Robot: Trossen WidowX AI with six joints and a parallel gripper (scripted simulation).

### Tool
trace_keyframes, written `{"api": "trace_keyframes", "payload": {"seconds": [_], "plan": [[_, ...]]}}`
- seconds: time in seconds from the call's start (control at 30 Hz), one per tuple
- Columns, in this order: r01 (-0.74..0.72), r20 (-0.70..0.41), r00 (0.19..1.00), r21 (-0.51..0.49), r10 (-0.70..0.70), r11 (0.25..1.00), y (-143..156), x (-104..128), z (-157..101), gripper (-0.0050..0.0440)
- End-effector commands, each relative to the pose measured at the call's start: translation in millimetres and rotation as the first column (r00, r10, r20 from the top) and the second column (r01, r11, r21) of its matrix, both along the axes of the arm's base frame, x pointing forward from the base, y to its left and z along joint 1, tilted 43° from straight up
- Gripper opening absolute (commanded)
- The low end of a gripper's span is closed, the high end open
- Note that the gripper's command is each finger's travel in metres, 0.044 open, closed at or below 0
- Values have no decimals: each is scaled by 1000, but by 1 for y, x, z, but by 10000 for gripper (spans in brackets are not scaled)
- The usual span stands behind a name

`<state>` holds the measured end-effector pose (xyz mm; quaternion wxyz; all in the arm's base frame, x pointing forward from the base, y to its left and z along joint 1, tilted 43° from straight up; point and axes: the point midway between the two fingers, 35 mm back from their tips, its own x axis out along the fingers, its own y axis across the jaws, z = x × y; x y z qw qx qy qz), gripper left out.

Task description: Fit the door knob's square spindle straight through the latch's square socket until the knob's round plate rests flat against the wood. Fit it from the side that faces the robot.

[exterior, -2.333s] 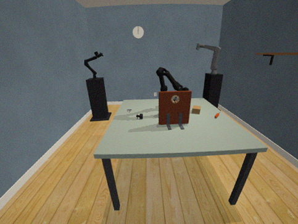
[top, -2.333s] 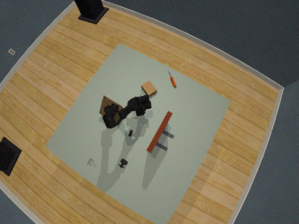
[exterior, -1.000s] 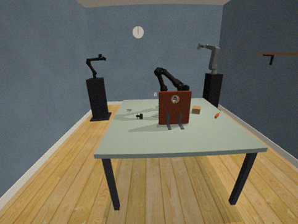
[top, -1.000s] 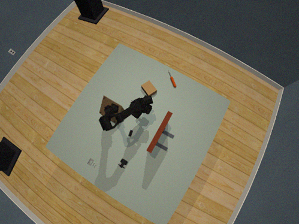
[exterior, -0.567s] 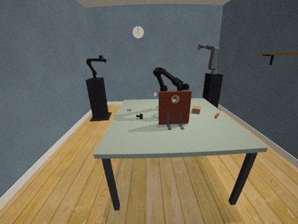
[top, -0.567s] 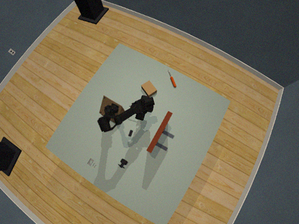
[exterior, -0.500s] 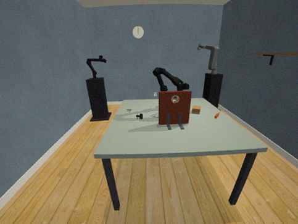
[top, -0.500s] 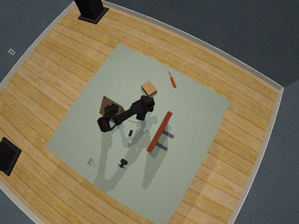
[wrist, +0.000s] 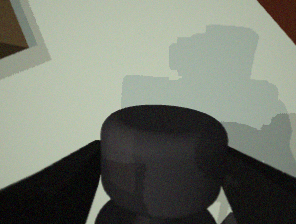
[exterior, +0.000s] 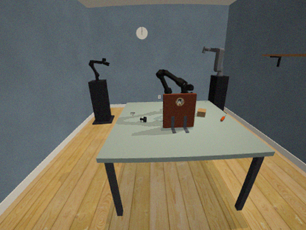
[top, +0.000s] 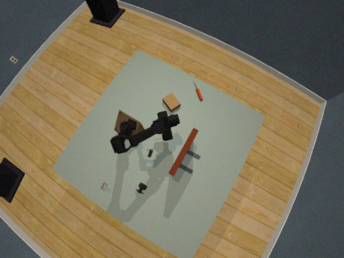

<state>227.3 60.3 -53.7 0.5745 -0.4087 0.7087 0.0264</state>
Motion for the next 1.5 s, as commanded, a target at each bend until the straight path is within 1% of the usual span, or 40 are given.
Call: {"api": "trace_keyframes", "payload": {"seconds": [0.0, 0.13, 0.27, 0.33, 0.37, 0.6, 0.83, 0.9, 1.17, 1.4, 1.47], "plan": [[-100, -57, 993, 29, 102, 995, 6, 10, 11, 0], [-204, -132, 969, 47, 209, 978, 6, 13, 18, 0], [-304, -203, 928, 73, 313, 950, 7, 17, 26, 0], [-304, -203, 928, 73, 313, 950, 7, 17, 26, 0], [-329, -219, 915, 81, 339, 941, 7, 17, 28, 0], [-487, -325, 798, 150, 508, 861, 8, 23, 42, 0], [-617, -407, 638, 238, 654, 750, 7, 27, 56, 0], [-617, -407, 638, 238, 654, 750, 7, 27, 56, 0], [-724, -463, 415, 354, 783, 593, 7, 31, 74, 0], [-774, -478, 196, 461, 856, 435, 5, 34, 90, 0], [-774, -478, 196, 461, 856, 435, 5, 34, 90, 0]]}}
